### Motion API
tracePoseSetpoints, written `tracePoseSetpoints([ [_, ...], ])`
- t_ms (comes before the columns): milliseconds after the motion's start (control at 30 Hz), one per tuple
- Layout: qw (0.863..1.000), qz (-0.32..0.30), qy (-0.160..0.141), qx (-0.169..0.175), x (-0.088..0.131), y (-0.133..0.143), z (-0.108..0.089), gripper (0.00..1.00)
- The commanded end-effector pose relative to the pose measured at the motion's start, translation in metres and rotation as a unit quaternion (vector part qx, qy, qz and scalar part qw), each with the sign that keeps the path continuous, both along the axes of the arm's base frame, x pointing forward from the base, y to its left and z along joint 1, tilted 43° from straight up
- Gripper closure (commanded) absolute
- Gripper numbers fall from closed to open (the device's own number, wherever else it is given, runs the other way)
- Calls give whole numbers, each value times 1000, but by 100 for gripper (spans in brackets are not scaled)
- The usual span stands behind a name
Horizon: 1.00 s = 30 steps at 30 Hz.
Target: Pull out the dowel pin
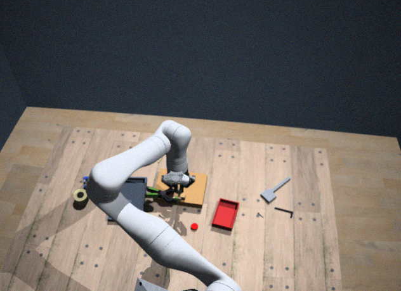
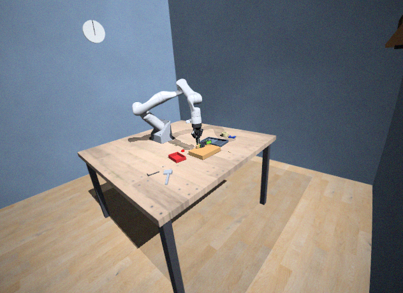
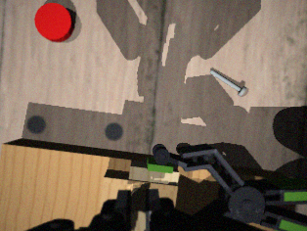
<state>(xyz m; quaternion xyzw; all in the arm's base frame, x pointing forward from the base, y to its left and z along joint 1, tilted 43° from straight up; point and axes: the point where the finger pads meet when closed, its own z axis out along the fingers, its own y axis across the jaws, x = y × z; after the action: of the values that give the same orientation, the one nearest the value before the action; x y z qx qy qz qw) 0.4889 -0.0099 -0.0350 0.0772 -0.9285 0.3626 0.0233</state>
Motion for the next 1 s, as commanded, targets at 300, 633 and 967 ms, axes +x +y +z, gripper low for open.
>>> tracePoseSetpoints([
  [300, 999, -31, -29, 1, 0, 1, 1, 90],
  [633, 997, -53, -50, 1, 0, 1, 1, 90],
  [967, 994, -80, -75, 2, 0, 1, 1, 90],
])
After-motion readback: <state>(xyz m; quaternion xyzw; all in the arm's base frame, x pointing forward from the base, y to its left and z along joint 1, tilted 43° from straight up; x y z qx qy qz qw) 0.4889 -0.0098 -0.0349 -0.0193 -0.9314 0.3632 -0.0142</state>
